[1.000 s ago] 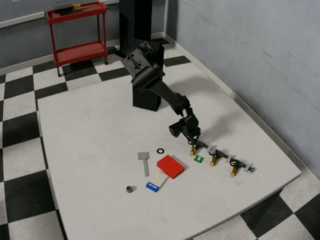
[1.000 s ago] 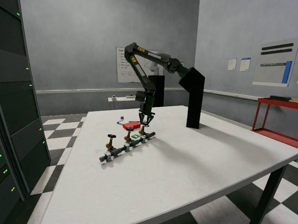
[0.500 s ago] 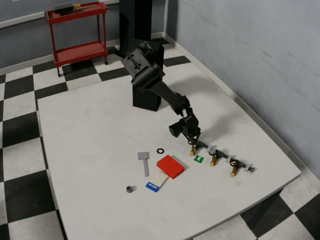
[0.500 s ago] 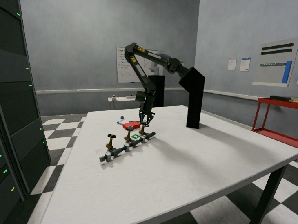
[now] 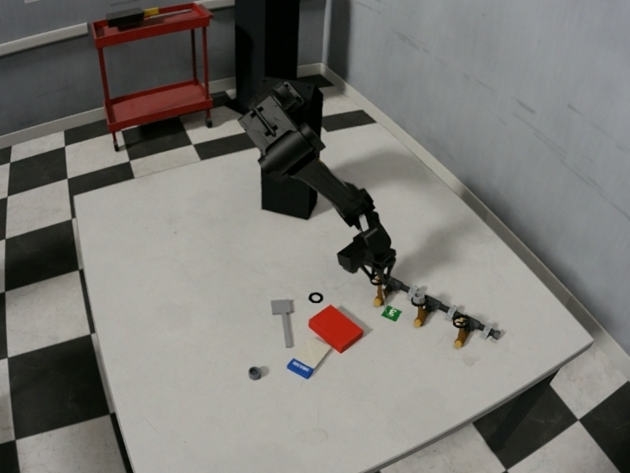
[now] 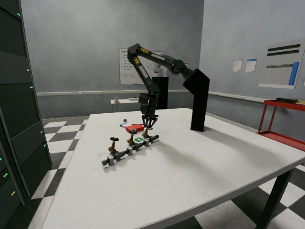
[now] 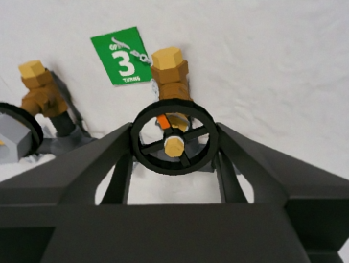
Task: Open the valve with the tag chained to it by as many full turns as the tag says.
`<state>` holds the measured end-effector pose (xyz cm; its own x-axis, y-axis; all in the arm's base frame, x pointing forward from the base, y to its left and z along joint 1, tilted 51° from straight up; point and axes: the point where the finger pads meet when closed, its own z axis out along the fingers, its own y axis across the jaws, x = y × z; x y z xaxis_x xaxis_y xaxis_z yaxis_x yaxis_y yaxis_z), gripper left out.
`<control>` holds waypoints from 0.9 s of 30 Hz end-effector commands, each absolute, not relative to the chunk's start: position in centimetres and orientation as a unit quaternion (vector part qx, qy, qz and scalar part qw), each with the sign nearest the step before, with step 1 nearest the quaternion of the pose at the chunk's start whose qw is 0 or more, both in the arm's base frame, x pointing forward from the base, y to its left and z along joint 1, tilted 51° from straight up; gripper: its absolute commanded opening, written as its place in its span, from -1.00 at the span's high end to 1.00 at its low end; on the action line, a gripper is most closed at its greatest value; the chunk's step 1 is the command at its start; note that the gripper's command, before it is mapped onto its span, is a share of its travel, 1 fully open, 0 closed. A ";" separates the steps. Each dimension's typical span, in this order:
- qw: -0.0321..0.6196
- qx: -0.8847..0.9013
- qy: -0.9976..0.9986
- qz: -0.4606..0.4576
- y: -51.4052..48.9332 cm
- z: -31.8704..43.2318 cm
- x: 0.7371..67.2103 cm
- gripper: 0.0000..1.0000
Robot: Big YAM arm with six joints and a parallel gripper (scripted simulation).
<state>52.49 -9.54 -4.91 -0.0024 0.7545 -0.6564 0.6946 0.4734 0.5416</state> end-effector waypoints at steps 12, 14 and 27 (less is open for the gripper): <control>0.468 0.213 0.844 -0.152 -9.8 -4.3 52.6 1.00; 0.459 0.169 0.854 -0.176 -9.8 -4.4 52.5 1.00; 0.393 -0.063 0.870 -0.291 -9.8 -4.6 52.4 1.00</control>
<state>52.44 -9.60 -4.92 -0.6205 -0.0665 -0.7814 0.3229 0.8864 -0.3319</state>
